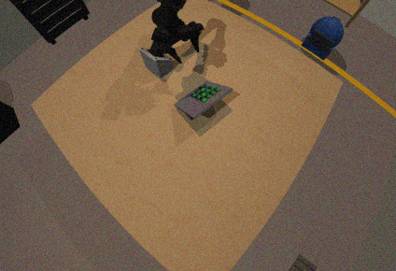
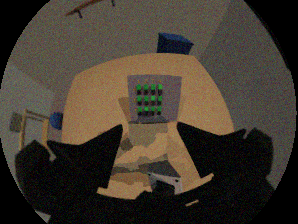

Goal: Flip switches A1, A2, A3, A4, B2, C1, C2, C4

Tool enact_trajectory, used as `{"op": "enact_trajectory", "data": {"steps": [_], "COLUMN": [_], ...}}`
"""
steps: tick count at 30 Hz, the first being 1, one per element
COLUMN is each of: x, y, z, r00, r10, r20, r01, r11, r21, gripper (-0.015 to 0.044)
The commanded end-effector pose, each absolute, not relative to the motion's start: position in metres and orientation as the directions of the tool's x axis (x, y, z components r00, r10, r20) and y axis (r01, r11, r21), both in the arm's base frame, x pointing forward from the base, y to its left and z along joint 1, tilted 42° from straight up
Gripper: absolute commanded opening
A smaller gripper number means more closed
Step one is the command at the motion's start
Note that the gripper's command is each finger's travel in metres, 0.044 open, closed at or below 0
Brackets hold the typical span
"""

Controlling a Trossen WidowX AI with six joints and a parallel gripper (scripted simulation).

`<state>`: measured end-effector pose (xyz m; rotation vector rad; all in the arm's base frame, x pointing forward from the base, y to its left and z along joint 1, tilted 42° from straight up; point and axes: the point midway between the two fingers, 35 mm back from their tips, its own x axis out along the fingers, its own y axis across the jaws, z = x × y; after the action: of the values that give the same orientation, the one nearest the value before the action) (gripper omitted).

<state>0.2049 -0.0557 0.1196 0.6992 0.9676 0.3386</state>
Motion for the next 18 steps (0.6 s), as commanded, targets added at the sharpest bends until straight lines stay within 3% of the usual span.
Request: {"op": "enact_trajectory", "data": {"steps": [1,11,15,18], "x": [0.206,0.296,0.302,0.303], "y": [-0.055,-0.010,-0.004,-0.004], "z": [0.119,0.102,0.102,0.101], "r00": [0.537,0.556,0.563,0.562], "r10": [0.554,0.518,0.519,0.520], "r20": [-0.636,-0.650,-0.643,-0.643], "r01": [0.040,0.053,0.051,0.051], "r11": [0.736,0.759,0.755,0.755], "r21": [0.675,0.649,0.654,0.654], "gripper": [0.0374,0.0111,0.0006,0.0000]}}
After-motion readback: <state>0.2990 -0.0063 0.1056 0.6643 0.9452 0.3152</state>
